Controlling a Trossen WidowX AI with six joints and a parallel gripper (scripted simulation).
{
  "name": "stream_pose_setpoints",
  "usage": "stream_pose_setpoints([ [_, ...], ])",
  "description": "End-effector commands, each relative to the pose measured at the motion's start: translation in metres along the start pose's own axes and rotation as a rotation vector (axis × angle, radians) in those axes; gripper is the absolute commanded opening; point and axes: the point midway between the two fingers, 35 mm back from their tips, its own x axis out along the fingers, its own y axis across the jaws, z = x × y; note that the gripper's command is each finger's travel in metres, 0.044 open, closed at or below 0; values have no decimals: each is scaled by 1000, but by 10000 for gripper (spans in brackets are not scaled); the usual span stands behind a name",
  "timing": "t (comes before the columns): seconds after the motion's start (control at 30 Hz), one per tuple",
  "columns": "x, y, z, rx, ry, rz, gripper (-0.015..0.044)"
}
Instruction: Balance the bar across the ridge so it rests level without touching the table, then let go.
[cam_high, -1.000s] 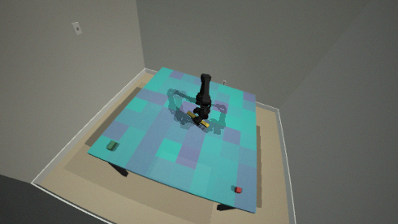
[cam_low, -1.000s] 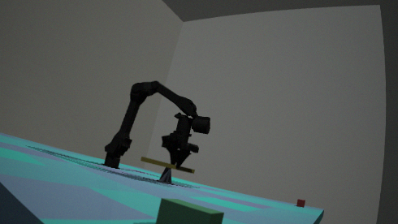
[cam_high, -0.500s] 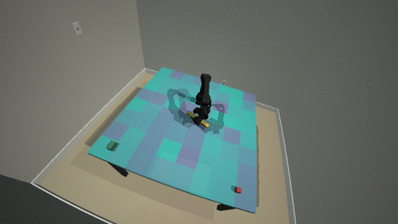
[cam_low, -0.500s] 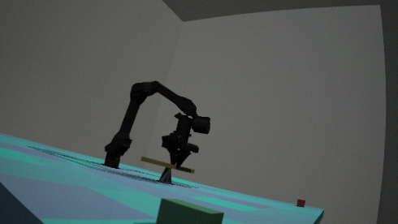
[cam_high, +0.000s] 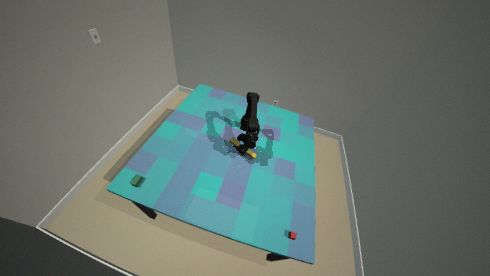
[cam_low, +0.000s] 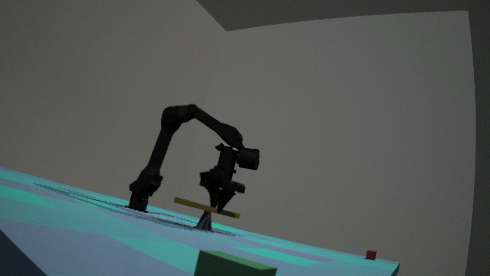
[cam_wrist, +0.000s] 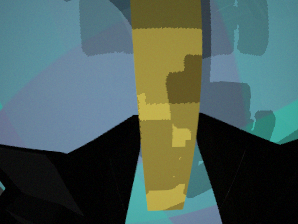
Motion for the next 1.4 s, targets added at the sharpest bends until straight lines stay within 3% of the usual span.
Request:
stream_pose_setpoints([
  [0.0, 0, 0, 0, 0, 0, 0, 167],
  [1.37, 0, 0, 0, 0, 0, 0, 185],
])
